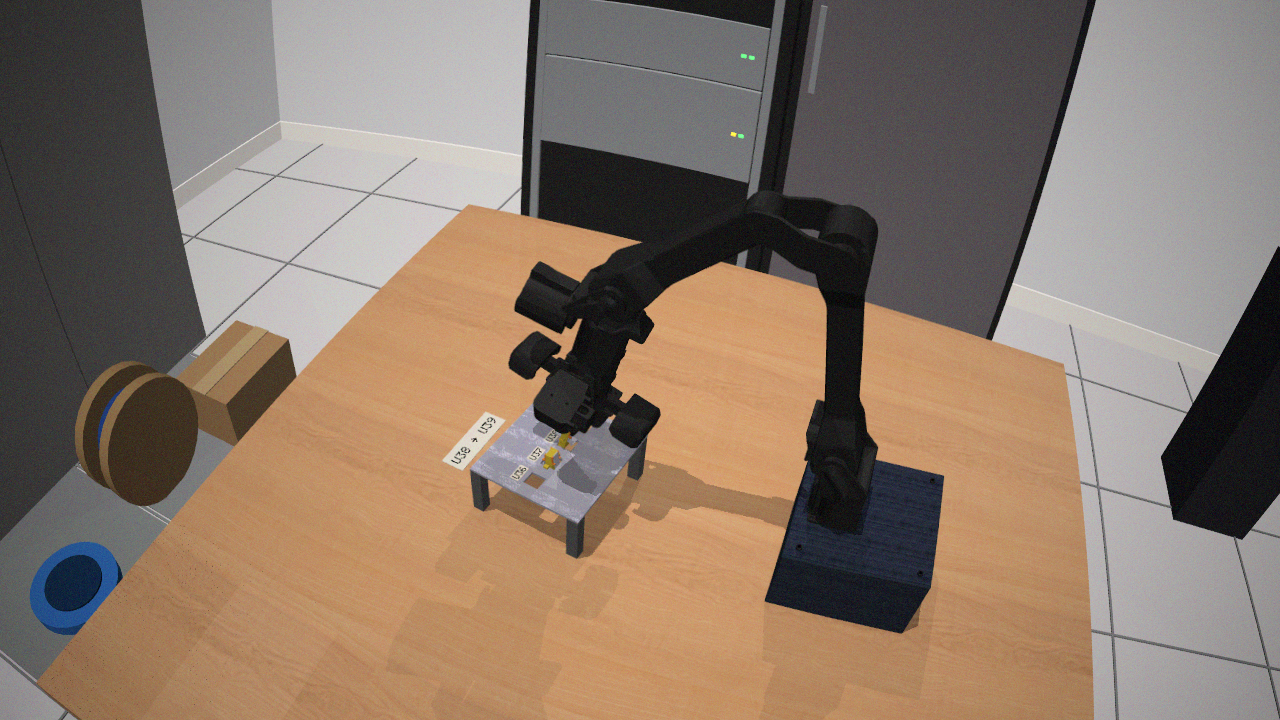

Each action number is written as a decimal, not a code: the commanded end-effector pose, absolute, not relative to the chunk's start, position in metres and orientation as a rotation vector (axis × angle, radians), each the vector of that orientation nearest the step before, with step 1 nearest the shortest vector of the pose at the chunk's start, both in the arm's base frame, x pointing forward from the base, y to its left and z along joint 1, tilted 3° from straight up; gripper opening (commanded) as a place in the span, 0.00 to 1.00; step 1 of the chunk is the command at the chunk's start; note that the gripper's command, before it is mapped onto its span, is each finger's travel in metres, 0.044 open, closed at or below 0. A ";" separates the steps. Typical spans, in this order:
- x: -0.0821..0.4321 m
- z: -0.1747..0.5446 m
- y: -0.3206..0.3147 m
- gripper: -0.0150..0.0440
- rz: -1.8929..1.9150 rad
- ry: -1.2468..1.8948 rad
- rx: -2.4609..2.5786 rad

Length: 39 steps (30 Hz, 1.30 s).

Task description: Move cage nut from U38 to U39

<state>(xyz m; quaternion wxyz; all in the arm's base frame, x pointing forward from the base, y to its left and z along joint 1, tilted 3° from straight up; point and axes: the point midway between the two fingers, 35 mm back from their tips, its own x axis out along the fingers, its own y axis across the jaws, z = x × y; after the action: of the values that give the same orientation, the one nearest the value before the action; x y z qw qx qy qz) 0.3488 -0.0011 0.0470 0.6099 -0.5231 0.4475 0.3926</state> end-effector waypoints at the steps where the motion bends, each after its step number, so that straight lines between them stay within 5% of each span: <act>1: 0.349 0.046 -0.001 0.31 0.912 1.031 -1.208; 39: 0.349 0.049 -0.001 0.31 0.930 1.046 -1.199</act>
<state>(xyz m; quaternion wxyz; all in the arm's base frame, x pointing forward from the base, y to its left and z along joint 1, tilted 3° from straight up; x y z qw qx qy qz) 0.3492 -0.0014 0.0500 0.6064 -0.5188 0.4521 0.3985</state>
